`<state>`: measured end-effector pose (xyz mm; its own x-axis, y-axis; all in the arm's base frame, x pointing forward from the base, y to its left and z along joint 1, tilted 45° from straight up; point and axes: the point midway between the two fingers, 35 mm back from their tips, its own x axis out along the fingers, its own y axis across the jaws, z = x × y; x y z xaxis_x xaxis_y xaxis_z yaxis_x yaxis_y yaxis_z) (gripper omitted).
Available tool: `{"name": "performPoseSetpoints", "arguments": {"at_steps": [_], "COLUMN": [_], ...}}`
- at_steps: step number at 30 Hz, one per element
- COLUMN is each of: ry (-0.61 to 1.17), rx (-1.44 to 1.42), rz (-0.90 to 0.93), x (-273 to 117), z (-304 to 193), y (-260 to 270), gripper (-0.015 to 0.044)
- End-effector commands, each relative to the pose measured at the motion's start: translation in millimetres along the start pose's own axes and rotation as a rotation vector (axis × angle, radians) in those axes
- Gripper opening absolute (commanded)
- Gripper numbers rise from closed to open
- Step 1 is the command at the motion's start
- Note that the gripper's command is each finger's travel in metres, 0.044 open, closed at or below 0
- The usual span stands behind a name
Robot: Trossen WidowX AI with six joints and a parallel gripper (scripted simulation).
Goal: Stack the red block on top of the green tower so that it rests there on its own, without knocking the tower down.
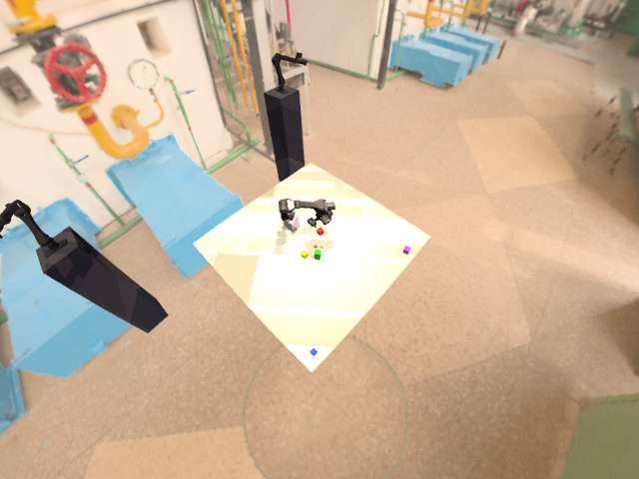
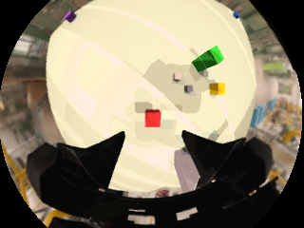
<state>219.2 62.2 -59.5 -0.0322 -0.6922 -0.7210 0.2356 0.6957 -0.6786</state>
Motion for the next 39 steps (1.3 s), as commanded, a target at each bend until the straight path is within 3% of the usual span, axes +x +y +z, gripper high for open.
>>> {"name": "performPoseSetpoints", "arguments": {"at_steps": [1, 6, 39], "ry": [-0.001, -0.001, -0.002], "rx": [0.002, 0.002, 0.002], "rz": [-0.007, -0.010, -0.012], "x": [13.2, 49.5, 94.6], "z": [-0.3, -1.4, -2.7], "y": [-1.8, -3.2, -3.5], "gripper": [0.0440, 0.0440, 0.0440]}}
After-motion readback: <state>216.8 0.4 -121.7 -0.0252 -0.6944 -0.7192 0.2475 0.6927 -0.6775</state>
